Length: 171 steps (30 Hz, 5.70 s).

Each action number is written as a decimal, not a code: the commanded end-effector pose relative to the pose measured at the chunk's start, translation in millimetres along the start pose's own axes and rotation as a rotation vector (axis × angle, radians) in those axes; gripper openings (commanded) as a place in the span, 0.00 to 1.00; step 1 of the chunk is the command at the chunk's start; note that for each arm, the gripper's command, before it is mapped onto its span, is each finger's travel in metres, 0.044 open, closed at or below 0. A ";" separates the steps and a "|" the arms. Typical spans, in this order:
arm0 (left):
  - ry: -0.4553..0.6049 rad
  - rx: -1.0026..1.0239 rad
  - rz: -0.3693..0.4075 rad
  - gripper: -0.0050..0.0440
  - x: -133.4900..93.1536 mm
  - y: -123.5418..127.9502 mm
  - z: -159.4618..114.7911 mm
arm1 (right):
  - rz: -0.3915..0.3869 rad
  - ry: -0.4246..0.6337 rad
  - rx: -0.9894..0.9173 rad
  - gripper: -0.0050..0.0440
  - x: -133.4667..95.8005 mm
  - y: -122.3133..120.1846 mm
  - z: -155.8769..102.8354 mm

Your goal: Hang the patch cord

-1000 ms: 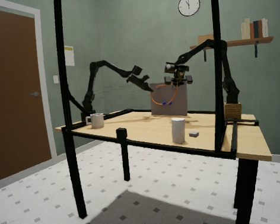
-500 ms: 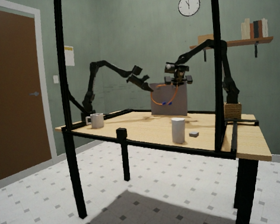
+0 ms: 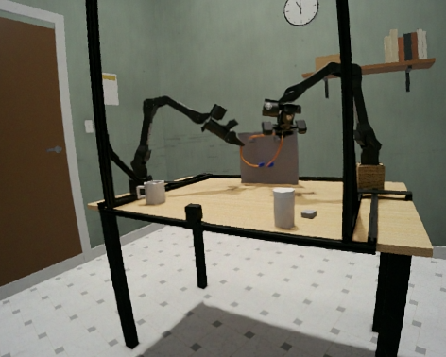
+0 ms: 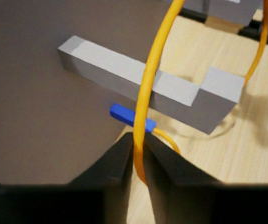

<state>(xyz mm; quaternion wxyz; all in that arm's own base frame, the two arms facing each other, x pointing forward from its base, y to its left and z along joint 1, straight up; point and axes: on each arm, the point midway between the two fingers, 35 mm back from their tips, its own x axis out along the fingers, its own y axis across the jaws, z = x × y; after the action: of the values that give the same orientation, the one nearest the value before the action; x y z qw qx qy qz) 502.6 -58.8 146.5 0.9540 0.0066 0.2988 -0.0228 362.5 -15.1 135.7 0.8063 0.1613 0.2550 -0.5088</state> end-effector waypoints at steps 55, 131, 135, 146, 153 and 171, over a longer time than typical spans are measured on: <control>-0.024 -0.002 0.000 0.15 -5.4 0.5 9.5 | 0.062 0.033 -0.023 0.15 4.5 -4.4 0.5; -0.024 -0.002 0.000 0.15 -5.4 0.5 9.5 | 0.258 0.063 -0.159 0.15 22.5 -10.7 -9.7; -0.024 -0.002 0.000 0.15 -5.4 0.5 9.5 | 0.272 0.060 -0.169 0.15 23.3 -11.1 -9.9; -0.024 -0.002 0.000 0.15 -5.4 0.5 9.5 | 0.302 0.053 -0.189 0.15 24.7 -12.1 -10.4; -0.024 -0.002 0.000 0.15 -5.4 0.5 9.5 | 0.324 0.046 -0.205 0.15 25.6 -12.9 -10.6; -0.024 -0.002 0.000 0.15 -5.4 0.5 9.5 | 0.368 0.028 -0.236 0.15 27.0 -14.7 -10.7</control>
<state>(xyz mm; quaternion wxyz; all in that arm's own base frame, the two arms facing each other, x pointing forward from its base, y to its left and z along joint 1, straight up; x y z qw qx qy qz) 502.6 -58.8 146.3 0.9540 0.0067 0.2990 -0.0228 356.5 -35.0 106.2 0.8903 0.1148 0.2976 -0.3250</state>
